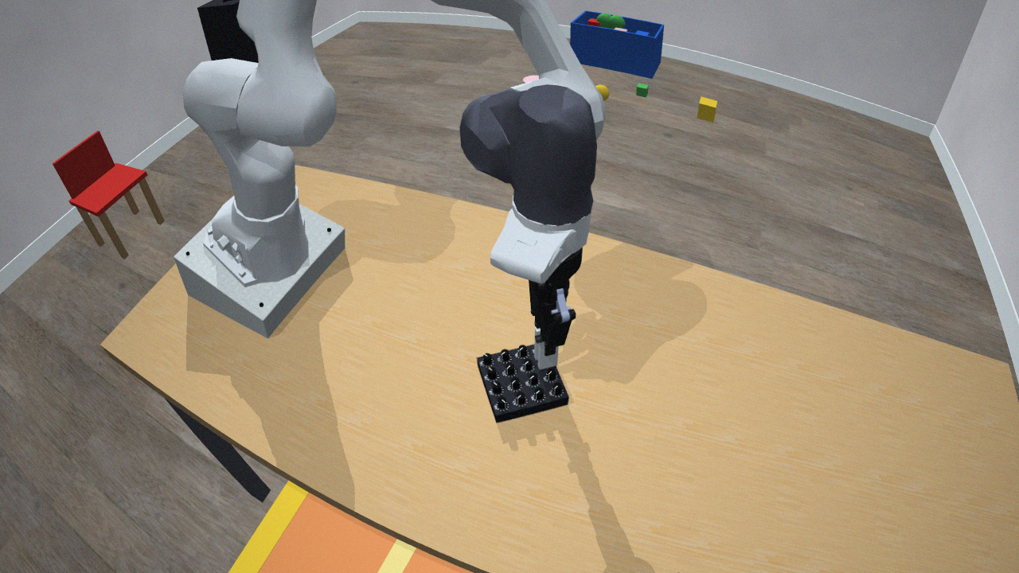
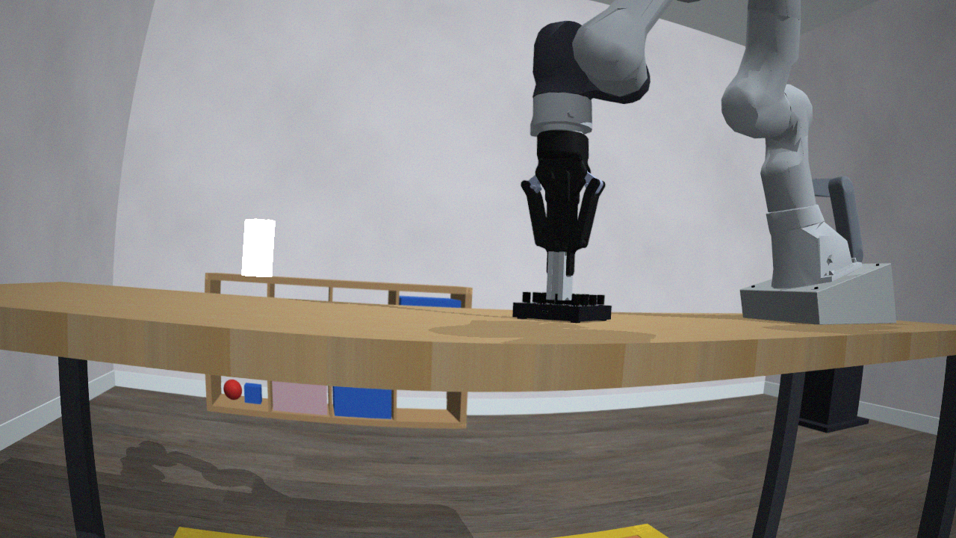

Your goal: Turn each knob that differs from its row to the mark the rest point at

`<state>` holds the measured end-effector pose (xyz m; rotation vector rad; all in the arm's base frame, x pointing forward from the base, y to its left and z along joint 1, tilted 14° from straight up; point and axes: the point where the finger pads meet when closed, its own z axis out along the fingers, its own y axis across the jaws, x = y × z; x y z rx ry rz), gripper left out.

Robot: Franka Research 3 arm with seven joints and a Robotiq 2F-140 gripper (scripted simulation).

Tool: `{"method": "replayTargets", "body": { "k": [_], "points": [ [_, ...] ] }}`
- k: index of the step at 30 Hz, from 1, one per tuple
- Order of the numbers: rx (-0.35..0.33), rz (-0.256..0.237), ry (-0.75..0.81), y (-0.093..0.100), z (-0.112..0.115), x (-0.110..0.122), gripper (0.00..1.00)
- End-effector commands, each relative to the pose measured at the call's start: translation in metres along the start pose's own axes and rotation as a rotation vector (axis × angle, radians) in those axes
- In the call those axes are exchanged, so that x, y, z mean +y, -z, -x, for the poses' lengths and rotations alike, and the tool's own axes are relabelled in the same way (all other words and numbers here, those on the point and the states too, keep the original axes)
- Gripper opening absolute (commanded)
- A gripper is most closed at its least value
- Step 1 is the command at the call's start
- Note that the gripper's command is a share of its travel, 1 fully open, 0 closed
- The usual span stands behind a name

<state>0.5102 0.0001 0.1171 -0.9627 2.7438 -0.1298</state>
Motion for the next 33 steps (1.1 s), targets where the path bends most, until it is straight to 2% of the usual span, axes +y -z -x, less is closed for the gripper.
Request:
{"method": "replayTargets", "body": {
  "k": [1,18,33],
  "points": [
    [-0.003,-0.002,0.006,0.0002,0.0012,-0.0008,0.05],
    [-0.003,-0.002,-0.017,0.0002,0.0012,-0.0008,0.05],
    [-0.003,-0.002,-0.142,0.0002,0.0011,-0.0008,0.05]
  ]
}}
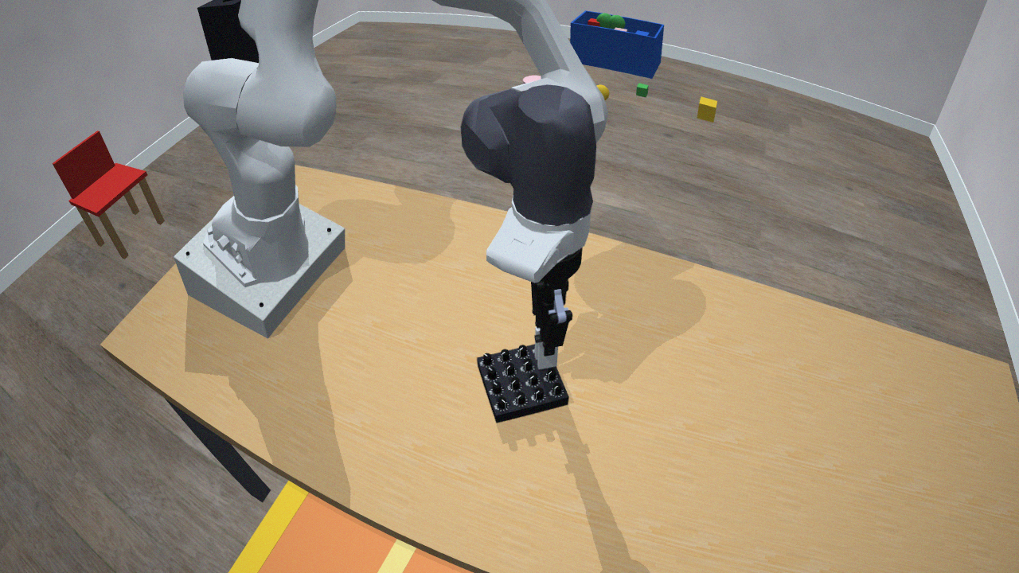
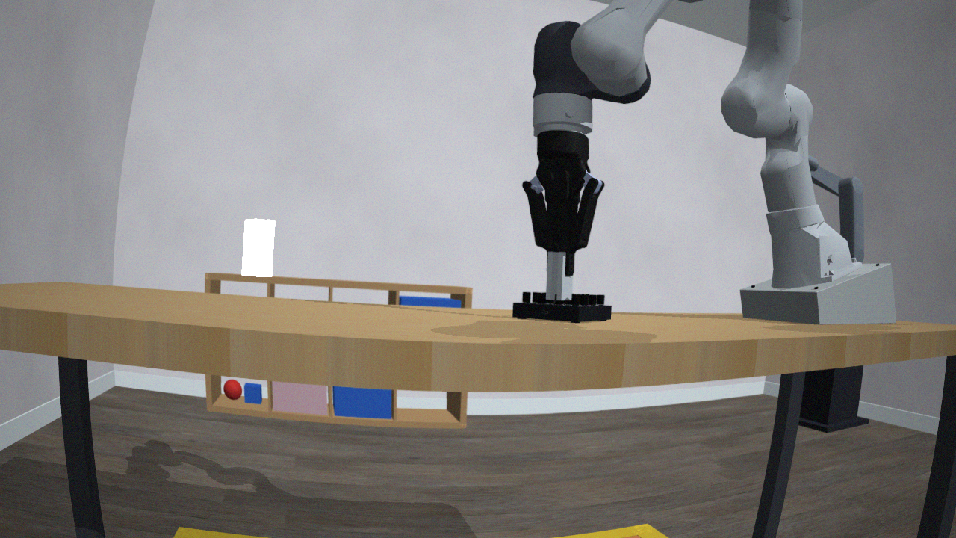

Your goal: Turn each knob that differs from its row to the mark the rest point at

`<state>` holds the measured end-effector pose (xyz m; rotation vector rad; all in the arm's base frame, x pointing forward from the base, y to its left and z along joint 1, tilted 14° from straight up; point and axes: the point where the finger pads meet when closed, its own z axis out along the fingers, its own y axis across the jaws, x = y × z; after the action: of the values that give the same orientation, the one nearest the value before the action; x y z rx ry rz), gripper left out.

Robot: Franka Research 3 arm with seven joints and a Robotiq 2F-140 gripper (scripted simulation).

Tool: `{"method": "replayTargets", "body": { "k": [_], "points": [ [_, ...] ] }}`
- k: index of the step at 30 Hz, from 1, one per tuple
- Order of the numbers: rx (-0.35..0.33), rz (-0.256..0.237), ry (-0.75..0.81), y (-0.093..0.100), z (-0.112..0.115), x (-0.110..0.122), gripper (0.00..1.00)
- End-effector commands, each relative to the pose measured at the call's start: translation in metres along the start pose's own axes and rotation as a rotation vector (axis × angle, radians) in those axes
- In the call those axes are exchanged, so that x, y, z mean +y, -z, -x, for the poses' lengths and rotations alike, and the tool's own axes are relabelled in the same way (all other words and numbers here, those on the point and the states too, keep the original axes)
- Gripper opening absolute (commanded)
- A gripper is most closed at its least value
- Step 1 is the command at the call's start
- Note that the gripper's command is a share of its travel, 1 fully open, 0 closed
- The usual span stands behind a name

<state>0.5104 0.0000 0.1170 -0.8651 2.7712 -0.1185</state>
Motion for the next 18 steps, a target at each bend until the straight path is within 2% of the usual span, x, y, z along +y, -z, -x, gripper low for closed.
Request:
{"method": "replayTargets", "body": {
  "k": [1,18],
  "points": [
    [-0.001,-0.001,-0.087,0.0005,0.0012,-0.0006,0.05],
    [-0.001,0.0,-0.379,0.0005,0.0012,-0.0006,0.05]
  ]
}}
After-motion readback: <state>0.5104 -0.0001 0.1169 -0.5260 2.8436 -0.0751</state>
